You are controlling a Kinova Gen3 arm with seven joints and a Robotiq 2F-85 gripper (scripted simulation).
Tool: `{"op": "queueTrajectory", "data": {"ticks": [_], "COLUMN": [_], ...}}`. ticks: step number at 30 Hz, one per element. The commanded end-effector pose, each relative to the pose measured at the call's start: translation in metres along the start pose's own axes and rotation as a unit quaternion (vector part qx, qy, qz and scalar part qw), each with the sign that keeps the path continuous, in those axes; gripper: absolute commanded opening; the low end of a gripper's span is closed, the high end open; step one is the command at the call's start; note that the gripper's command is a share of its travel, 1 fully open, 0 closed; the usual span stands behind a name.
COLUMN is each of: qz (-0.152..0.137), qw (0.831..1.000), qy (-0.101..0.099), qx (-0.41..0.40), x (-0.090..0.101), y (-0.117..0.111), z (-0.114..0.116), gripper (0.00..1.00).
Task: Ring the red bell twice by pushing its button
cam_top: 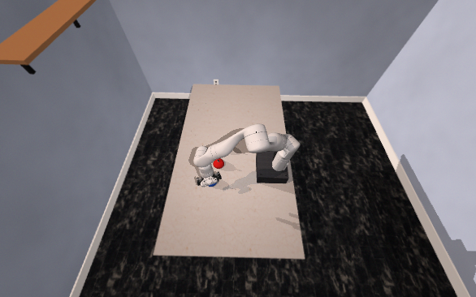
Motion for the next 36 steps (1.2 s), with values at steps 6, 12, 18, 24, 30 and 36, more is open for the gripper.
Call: {"op": "queueTrajectory", "data": {"ticks": [6,12,18,24,30,36], "qz": [-0.006,-0.01,-0.013,-0.013,-0.013,-0.013], "qw": [0.981,0.966,0.953,0.953,0.953,0.953], "qy": [0.005,0.009,0.011,0.011,0.011,0.011], "qx": [-0.192,-0.259,-0.303,-0.303,-0.303,-0.303], "x": [-0.014,-0.018,-0.021,-0.021,-0.021,-0.021], "y": [0.15,0.198,0.224,0.224,0.224,0.224], "z": [-0.032,-0.055,-0.072,-0.073,-0.073,-0.073], "gripper": [1.0,1.0,1.0,1.0,0.0,0.0]}}
Point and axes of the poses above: the point where the finger pads meet when closed, its own x axis back along the fingers, its own z axis across the jaws, y = z × x, the point moved 10 cm from there along x, back along the fingers, and after that the axes turned 7 degrees about -x, right-handed, at the moved point
